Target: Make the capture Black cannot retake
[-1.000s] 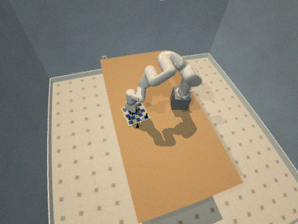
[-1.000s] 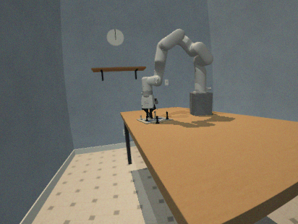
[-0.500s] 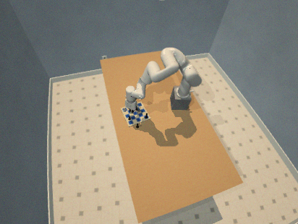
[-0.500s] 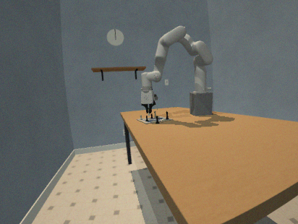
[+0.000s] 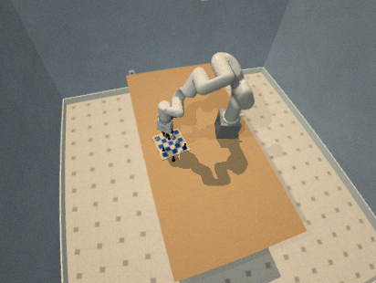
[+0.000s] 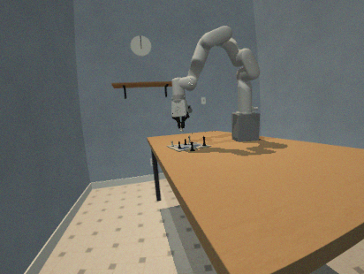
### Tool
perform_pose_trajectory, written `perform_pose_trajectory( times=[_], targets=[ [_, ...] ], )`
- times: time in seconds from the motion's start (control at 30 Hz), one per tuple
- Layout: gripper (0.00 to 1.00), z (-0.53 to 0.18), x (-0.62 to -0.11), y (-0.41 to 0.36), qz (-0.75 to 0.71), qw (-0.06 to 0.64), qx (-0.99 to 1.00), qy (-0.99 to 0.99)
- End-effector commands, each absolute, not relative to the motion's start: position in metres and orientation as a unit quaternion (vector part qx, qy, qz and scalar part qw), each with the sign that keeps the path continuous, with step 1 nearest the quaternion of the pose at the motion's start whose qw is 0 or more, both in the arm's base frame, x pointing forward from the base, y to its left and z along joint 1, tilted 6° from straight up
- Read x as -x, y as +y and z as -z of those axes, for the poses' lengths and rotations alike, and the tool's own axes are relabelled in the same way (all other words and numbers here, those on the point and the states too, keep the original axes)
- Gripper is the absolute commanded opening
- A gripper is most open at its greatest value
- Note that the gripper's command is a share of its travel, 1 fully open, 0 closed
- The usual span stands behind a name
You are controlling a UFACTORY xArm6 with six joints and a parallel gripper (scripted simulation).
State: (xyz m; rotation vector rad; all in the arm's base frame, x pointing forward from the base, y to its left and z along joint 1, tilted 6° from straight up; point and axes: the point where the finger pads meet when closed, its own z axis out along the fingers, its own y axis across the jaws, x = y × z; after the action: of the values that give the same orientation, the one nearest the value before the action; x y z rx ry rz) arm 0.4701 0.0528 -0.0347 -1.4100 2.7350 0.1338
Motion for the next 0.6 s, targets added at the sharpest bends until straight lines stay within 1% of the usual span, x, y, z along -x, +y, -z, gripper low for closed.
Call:
perform_pose_trajectory(
  times=[0.0,0.13,0.27,0.57],
  targets=[
    [0.0,0.031,-0.472,0.053,-0.043,0.033,0.458,0.888],
    [0.0,0.031,-0.468,0.055,-0.043,0.033,0.461,0.886],
    [0.0,0.03,-0.437,0.073,-0.042,0.034,0.488,0.871],
    [0.0,0.029,-0.427,0.078,-0.041,0.034,0.496,0.866]
  ],
)
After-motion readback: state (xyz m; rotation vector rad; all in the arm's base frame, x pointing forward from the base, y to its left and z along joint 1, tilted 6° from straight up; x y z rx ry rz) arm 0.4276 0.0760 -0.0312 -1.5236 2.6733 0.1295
